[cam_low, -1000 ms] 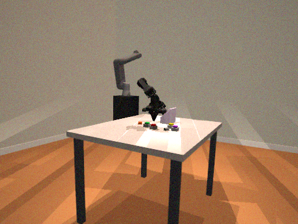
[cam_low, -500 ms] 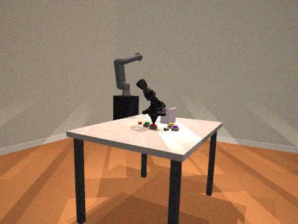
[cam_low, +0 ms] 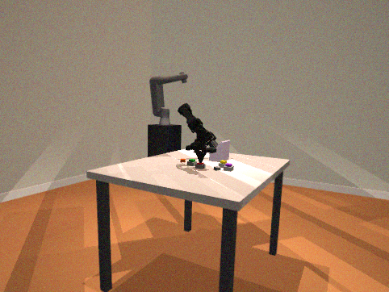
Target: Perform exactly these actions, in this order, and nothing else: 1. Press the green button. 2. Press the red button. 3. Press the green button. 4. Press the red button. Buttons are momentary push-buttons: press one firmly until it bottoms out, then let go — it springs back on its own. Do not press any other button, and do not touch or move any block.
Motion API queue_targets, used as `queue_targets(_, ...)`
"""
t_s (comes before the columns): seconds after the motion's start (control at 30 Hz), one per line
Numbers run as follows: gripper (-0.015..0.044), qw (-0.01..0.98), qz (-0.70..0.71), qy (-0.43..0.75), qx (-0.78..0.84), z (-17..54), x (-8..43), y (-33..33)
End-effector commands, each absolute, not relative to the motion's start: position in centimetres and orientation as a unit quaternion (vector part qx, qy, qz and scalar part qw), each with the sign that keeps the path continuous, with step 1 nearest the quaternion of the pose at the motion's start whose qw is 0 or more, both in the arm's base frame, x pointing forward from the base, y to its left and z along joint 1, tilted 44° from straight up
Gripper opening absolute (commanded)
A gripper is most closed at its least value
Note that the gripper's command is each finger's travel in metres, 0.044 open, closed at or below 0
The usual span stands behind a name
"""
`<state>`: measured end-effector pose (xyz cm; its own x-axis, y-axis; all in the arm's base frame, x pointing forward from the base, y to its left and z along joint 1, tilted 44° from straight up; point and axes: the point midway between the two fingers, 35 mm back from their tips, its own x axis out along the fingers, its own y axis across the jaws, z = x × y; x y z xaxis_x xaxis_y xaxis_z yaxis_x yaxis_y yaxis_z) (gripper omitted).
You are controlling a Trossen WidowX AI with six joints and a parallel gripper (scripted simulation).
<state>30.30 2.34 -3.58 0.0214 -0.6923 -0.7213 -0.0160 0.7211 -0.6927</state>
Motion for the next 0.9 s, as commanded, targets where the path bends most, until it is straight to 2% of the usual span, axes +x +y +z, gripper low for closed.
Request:
queue_targets(0.0, 0.0020, 0.660, -0.255, 0.651, -0.275, -3.6, 30.3, 2.3)
queue_targets(0.5, 0.0020, 0.660, -0.255, 0.651, -0.275, -1.3, 30.2, 4.5)
queue_targets(0.67, 0.0151, 0.664, -0.245, 0.654, -0.269, -3.6, 29.3, 10.7)
queue_targets(0.87, 0.0309, 0.662, -0.247, 0.654, -0.270, -7.4, 25.1, 19.1)
